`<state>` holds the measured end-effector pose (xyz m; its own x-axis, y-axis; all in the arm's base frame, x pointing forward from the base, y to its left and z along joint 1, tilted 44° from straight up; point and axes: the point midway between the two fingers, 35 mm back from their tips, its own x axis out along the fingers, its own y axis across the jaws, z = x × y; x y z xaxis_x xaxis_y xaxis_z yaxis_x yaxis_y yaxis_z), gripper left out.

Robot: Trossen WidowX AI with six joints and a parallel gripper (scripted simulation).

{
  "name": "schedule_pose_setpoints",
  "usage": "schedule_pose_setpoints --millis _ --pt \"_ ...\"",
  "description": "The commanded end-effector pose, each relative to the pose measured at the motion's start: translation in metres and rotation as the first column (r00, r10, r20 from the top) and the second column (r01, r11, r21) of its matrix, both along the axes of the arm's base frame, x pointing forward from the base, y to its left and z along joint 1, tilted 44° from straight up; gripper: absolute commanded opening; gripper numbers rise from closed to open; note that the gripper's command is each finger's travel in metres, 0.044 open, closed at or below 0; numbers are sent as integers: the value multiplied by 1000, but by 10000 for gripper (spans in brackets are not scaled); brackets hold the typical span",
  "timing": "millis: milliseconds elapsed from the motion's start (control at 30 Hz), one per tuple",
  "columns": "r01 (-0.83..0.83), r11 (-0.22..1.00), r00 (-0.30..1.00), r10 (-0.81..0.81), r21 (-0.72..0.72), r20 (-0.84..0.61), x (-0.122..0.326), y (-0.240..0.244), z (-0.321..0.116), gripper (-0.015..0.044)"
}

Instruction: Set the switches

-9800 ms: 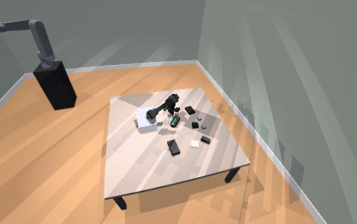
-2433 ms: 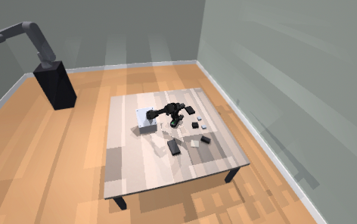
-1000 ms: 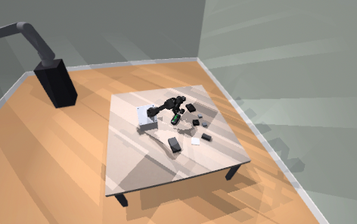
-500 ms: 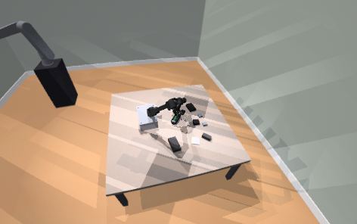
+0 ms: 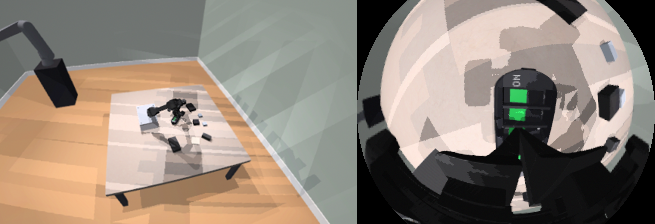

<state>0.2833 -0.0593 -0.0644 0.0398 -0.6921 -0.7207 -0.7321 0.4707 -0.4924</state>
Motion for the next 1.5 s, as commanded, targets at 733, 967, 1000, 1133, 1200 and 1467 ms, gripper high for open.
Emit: schedule_pose_setpoints --millis 733,967,1000,1133,1200,1467 --pt "-2 1000 1000 2 -2 -12 -4 30 29 0" --pt "-3 1000 1000 3 -2 -12 10 30 29 0" --pt "-4 1000 1000 4 -2 -12 18 30 29 0" --pt "-4 1000 1000 4 -3 -12 24 30 29 0" --pt "-4 1000 1000 4 -3 -12 24 30 28 0" --pt "-4 1000 1000 4 -2 -12 25 21 19 0"
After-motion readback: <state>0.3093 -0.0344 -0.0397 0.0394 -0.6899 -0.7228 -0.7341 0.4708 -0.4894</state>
